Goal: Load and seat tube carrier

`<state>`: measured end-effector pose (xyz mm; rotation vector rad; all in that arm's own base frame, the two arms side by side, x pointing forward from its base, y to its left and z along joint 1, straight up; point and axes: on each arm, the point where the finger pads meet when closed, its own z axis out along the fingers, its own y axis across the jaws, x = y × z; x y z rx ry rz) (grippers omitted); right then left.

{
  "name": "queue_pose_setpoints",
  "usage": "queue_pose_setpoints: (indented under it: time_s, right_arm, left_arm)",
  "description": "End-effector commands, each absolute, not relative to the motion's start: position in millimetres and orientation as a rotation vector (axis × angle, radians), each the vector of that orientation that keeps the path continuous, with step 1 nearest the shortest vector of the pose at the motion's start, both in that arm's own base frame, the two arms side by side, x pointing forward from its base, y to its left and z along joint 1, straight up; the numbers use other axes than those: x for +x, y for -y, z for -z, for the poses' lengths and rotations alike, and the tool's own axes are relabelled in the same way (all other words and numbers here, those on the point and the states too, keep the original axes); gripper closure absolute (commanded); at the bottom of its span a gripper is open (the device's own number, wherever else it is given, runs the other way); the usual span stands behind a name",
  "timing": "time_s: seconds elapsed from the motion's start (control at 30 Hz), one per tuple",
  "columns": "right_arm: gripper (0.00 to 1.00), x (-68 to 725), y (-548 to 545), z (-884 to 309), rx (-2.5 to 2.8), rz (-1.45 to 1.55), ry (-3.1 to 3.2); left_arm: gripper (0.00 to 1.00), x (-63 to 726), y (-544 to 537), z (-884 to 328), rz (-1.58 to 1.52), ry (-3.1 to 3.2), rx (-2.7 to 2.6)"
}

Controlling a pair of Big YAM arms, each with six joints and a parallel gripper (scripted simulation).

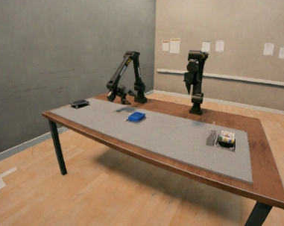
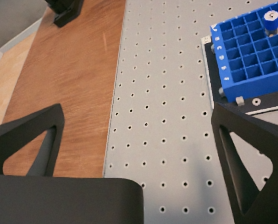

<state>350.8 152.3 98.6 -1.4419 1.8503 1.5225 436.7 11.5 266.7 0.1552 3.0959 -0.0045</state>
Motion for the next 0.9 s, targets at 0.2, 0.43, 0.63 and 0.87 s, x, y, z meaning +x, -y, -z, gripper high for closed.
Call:
queue_pose_setpoints:
  time_s: [0.2, 0.43, 0.63, 0.87]
  right_arm:
    - [0.0, 358.1, -152.4, -104.1, -1.452, -1.501, -1.837]
    - [0.0, 358.1, -152.4, -104.1, -1.452, -1.501, -1.837]
    - [0.0, 358.1, -152.4, -104.1, -1.452, -1.501, -1.837]
    - [0.0, 358.1, -152.4, -104.1, -1.452, -1.501, -1.837]
  left_arm:
    - [0.76, 405.2, -40.0, -262.2, -0.006, -3.096, 0.108]
    - [0.76, 389.7, -50.1, -257.5, -0.007, -3.092, 0.108]
    - [0.76, 370.9, -59.9, -251.5, -0.011, -3.107, 0.071]
    - [0.76, 354.0, -68.1, -246.0, -0.011, -3.108, 0.071]
